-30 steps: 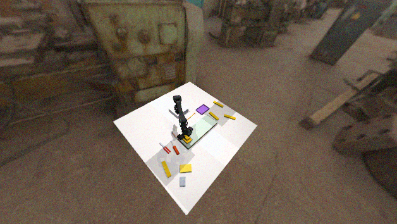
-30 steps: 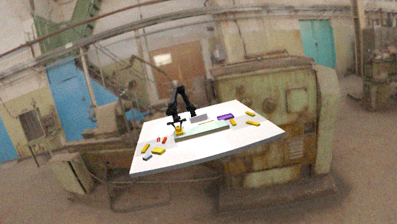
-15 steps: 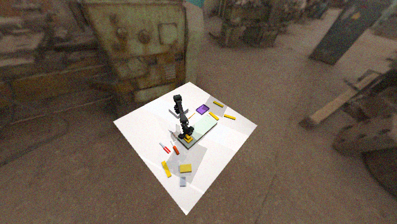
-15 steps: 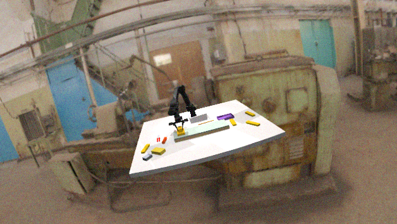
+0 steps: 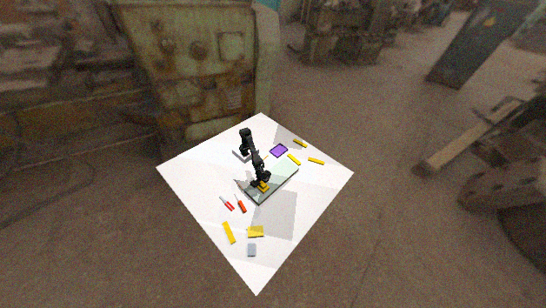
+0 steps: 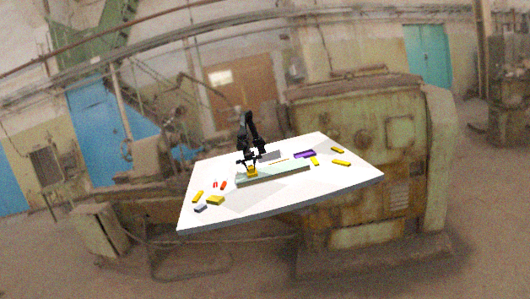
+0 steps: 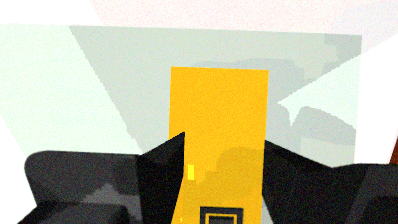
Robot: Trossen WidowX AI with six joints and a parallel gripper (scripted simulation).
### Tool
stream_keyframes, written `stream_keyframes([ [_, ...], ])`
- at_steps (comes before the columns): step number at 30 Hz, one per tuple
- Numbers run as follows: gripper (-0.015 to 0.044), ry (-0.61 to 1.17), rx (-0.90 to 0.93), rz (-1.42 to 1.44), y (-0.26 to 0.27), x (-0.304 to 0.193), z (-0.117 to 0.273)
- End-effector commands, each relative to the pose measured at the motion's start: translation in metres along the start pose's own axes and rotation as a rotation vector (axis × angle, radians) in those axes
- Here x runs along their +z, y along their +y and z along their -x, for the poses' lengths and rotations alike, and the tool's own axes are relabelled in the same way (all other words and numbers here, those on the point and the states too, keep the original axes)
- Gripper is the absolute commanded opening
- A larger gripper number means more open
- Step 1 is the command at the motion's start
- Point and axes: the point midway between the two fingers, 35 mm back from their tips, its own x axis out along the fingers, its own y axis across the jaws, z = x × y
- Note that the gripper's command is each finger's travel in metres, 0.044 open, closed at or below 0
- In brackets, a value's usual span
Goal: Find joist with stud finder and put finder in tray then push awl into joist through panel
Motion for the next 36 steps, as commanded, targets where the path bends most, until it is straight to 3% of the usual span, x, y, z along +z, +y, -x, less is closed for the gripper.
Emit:
stream_keyframes([
  [1,0.0000,0.003,0.002,0.000,0.016,-0.001,-0.001],
  [36,0.0000,0.003,0.013,-0.003,0.132,-0.001,0.000],
])
